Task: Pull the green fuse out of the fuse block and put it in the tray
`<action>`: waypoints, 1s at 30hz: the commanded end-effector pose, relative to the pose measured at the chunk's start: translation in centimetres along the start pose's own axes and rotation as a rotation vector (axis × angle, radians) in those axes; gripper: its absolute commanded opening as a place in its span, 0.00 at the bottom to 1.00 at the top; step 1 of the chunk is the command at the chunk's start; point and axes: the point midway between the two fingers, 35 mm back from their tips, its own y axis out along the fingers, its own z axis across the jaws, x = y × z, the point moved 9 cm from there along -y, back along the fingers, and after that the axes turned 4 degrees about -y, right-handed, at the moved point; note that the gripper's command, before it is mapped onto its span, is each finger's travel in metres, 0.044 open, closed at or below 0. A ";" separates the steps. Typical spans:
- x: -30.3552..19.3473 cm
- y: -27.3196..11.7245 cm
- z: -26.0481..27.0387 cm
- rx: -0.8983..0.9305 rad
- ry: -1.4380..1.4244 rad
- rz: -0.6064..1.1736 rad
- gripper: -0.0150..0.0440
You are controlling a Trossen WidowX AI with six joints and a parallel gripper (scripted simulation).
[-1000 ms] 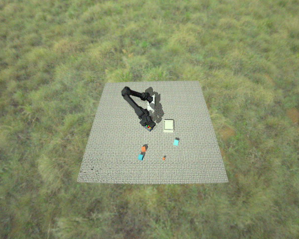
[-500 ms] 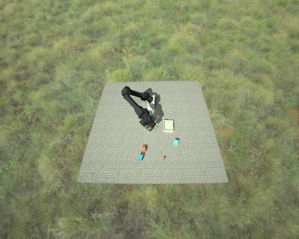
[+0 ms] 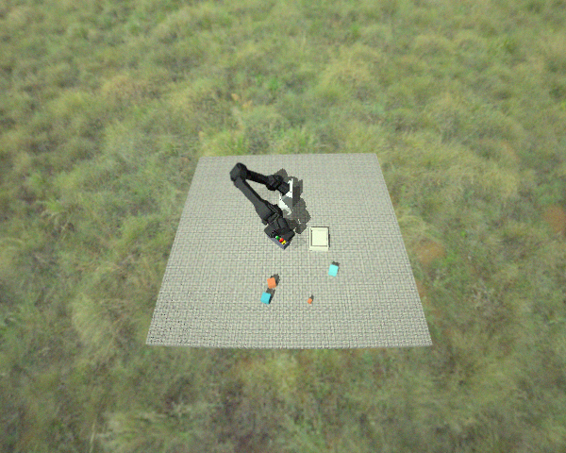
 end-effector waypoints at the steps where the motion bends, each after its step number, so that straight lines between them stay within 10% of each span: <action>1: 0.0 -0.2 0.0 0.002 0.005 0.004 0.25; 30: 0.0 -2.2 0.0 0.001 0.003 0.004 0.25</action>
